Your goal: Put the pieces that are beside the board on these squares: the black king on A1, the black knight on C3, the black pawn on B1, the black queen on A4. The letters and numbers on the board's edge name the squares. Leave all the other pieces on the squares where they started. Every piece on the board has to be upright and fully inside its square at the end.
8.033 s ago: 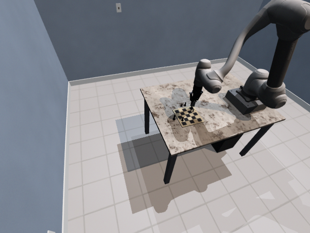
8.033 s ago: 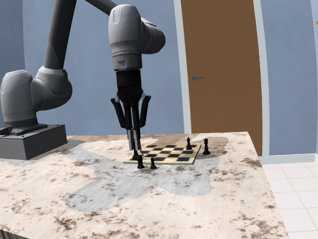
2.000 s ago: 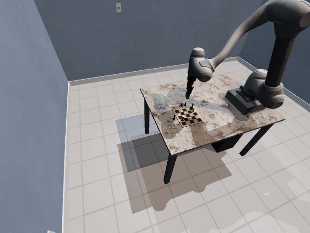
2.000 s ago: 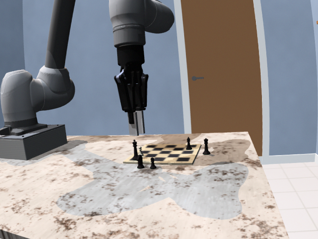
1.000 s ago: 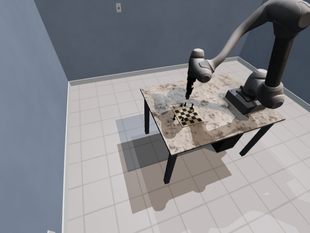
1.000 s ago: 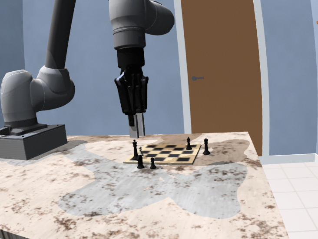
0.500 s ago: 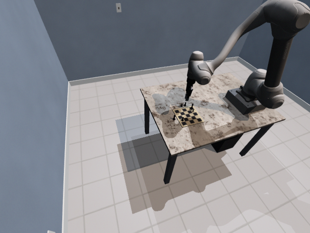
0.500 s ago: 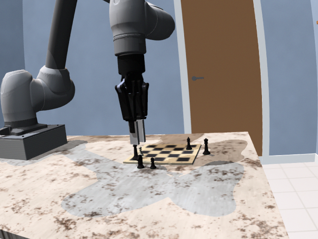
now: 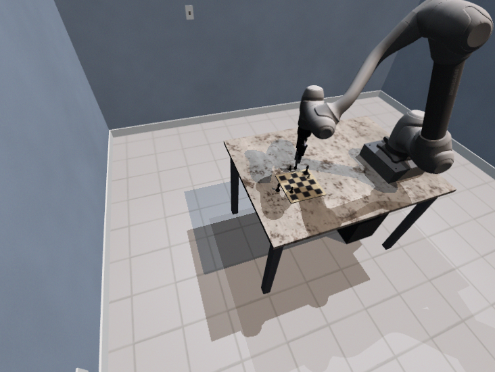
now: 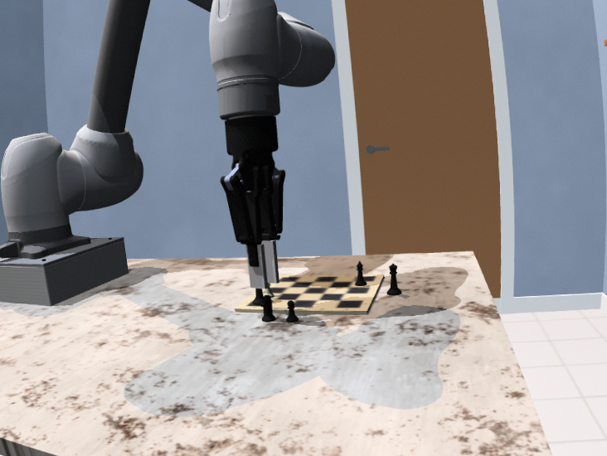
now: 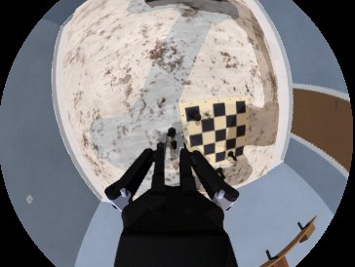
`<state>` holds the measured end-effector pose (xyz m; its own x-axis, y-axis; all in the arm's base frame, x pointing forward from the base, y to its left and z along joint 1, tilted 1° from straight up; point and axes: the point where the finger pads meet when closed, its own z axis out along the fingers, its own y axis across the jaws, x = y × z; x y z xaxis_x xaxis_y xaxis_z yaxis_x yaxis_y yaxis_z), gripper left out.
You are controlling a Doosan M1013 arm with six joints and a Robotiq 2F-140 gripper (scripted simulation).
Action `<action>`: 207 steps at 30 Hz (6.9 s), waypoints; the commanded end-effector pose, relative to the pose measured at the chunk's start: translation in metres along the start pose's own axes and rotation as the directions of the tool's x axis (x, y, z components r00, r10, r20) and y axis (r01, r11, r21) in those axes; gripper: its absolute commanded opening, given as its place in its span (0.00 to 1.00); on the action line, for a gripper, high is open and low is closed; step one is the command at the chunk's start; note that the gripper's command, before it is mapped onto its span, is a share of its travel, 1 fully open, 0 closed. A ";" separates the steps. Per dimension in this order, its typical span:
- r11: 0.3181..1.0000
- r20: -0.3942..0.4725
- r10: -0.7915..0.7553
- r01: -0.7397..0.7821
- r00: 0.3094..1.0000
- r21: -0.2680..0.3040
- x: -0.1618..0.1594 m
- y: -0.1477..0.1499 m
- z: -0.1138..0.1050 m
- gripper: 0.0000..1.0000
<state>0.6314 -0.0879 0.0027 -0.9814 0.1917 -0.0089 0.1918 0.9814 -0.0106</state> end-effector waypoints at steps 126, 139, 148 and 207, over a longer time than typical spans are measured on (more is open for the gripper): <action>1.000 0.000 0.000 0.000 1.000 0.000 0.000 0.000 0.043 0.00; 1.000 0.000 0.000 0.000 1.000 0.000 0.000 0.000 0.043 0.00; 1.000 0.000 0.000 0.000 1.000 0.000 0.000 0.000 0.043 0.00; 0.969 0.000 -0.248 0.248 0.969 0.000 -0.002 0.144 -0.064 0.00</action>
<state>0.6605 0.0541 0.0649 -0.9983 -0.0578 -0.0062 -0.0577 0.9983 -0.0125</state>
